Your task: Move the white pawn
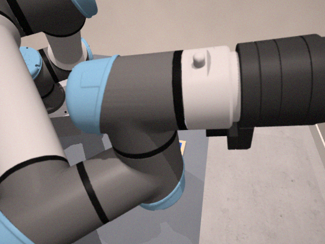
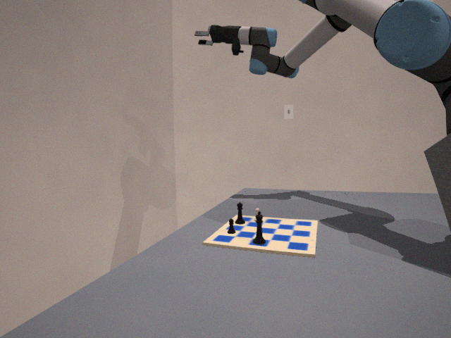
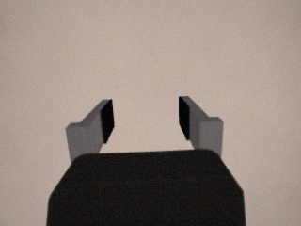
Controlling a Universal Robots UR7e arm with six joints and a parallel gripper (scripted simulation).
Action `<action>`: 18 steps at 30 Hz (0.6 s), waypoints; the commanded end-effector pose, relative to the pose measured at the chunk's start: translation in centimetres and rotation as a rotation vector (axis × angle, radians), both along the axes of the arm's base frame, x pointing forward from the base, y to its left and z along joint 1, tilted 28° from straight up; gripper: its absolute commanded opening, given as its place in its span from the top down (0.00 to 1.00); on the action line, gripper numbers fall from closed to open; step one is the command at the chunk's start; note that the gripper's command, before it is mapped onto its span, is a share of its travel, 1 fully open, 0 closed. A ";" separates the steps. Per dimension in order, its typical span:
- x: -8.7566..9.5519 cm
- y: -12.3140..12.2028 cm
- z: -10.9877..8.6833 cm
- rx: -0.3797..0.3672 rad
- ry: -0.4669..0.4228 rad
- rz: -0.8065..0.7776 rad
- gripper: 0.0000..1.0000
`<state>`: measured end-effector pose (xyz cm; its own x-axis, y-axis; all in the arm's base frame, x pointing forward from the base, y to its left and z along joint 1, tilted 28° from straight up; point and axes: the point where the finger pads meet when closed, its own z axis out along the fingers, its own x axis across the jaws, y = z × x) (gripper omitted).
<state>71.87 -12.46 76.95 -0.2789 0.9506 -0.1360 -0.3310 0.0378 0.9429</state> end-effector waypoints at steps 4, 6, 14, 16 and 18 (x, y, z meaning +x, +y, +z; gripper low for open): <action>3.1 -7.0 -6.2 0.239 0.233 -0.087 0.00; 3.6 -8.3 -7.6 0.282 0.276 -0.104 0.00; 4.5 -11.8 -12.2 0.413 0.406 -0.157 0.00; 4.7 -13.0 -13.9 0.456 0.450 -0.175 0.00; 4.8 -14.0 -15.6 0.499 0.494 -0.193 0.00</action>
<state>76.18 -23.40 65.93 -0.1082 0.9463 0.3046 0.0106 -0.3053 0.9522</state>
